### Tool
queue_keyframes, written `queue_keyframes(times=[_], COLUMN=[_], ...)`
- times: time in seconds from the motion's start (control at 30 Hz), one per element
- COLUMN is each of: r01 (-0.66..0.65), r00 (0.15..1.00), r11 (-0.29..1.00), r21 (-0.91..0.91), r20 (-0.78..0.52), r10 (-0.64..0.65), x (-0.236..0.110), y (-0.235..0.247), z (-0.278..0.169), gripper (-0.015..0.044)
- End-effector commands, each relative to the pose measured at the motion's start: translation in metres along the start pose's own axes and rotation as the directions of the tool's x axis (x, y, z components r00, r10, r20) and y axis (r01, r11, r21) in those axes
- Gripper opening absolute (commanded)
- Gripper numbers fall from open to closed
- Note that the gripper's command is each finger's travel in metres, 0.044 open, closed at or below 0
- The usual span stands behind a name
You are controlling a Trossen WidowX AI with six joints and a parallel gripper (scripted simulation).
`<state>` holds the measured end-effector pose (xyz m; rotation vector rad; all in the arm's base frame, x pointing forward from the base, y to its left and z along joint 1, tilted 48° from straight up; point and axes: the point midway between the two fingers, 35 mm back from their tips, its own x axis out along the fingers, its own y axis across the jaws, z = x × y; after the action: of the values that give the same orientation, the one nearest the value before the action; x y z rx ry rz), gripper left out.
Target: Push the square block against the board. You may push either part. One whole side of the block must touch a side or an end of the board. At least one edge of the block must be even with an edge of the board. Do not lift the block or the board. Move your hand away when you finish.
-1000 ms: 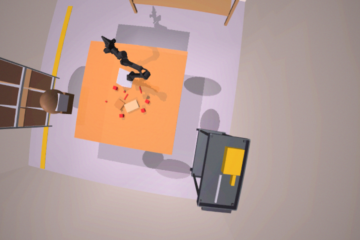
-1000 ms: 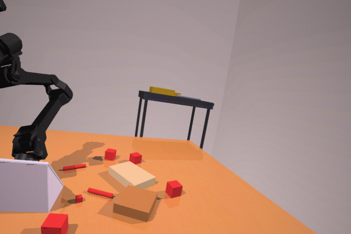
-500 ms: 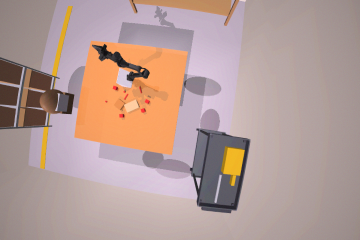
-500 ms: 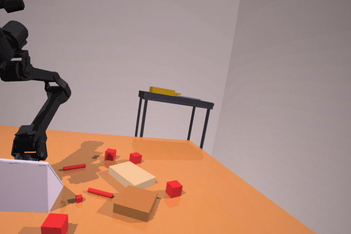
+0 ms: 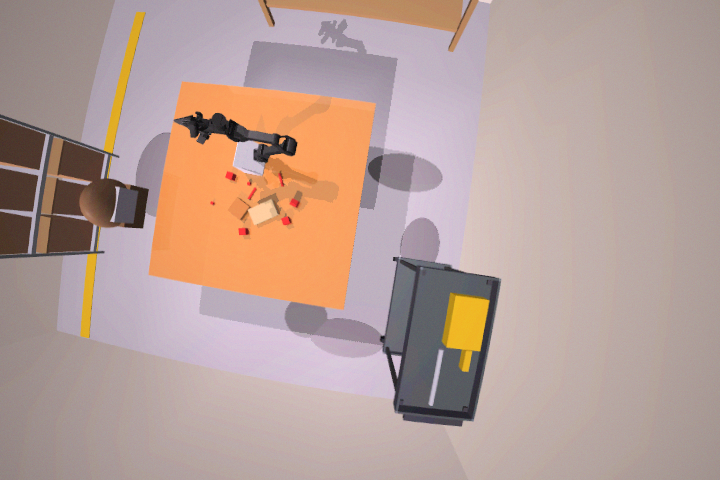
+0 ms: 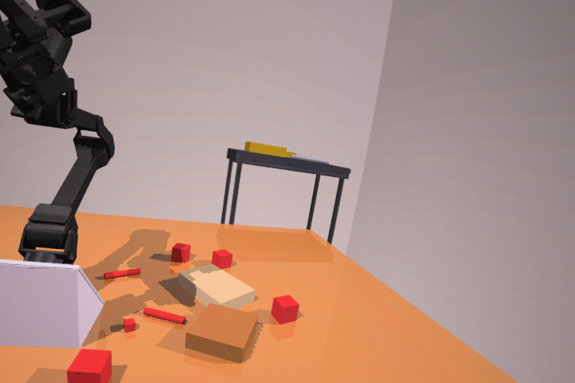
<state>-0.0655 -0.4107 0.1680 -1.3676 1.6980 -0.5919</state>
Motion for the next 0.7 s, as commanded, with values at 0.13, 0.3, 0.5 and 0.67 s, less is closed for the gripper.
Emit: queue_keyframes(times=[0.13,0.3,0.5,0.67], r01=[-0.054,-0.123,-0.227,-0.316], r00=[0.973,0.923,0.834,0.747], r11=[0.995,0.985,0.963,0.938], r21=[0.086,0.125,0.145,0.142], r20=[0.227,0.378,0.539,0.647], r10=[0.033,0.068,0.115,0.154], x=[0.008,0.006,-0.004,-0.017], y=[-0.011,-0.014,-0.018,-0.021], z=[0.062,0.106,0.156,0.193], gripper=[0.0000,0.0000,0.0000,0.0000])
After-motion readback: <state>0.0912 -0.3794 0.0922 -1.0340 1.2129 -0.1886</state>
